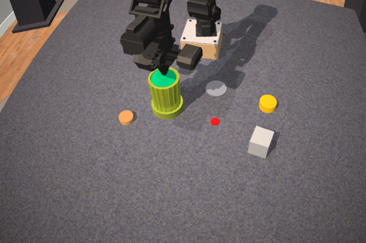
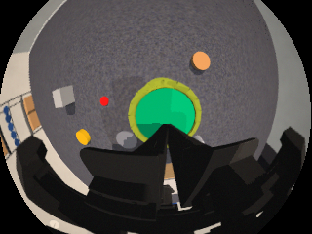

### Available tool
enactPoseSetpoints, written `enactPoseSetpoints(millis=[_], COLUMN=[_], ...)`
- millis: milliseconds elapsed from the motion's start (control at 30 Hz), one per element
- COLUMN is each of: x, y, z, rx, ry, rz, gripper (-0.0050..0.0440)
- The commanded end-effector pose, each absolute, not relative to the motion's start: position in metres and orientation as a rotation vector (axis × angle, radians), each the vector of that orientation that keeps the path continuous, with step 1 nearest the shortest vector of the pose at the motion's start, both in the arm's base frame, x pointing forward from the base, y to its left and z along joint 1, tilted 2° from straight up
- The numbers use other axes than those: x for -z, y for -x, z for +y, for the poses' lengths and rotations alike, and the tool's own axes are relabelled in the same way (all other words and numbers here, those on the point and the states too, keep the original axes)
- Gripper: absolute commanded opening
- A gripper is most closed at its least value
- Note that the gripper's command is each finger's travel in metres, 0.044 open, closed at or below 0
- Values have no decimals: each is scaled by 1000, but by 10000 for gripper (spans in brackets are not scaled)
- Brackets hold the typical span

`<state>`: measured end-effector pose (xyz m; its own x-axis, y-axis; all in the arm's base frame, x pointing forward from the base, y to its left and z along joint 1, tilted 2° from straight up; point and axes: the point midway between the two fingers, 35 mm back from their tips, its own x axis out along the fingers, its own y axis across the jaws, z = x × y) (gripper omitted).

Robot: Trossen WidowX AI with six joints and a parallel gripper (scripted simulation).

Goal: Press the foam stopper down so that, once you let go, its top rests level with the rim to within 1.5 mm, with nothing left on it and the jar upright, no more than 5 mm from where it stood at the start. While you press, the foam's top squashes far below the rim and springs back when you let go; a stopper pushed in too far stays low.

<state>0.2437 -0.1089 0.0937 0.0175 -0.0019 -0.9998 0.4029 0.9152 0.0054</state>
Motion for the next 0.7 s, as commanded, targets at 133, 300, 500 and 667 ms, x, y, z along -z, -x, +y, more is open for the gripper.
enactPoseSetpoints(millis=[133,300,500,667], x=[-161,-161,-158,-158], y=[-248,-248,-246,-246], z=[-111,-111,-110,-110], rx=[323,323,327,327], ry=[-325,-325,-324,-324], rz=[1506,1506,1510,1510], gripper=[0,0,0,0])
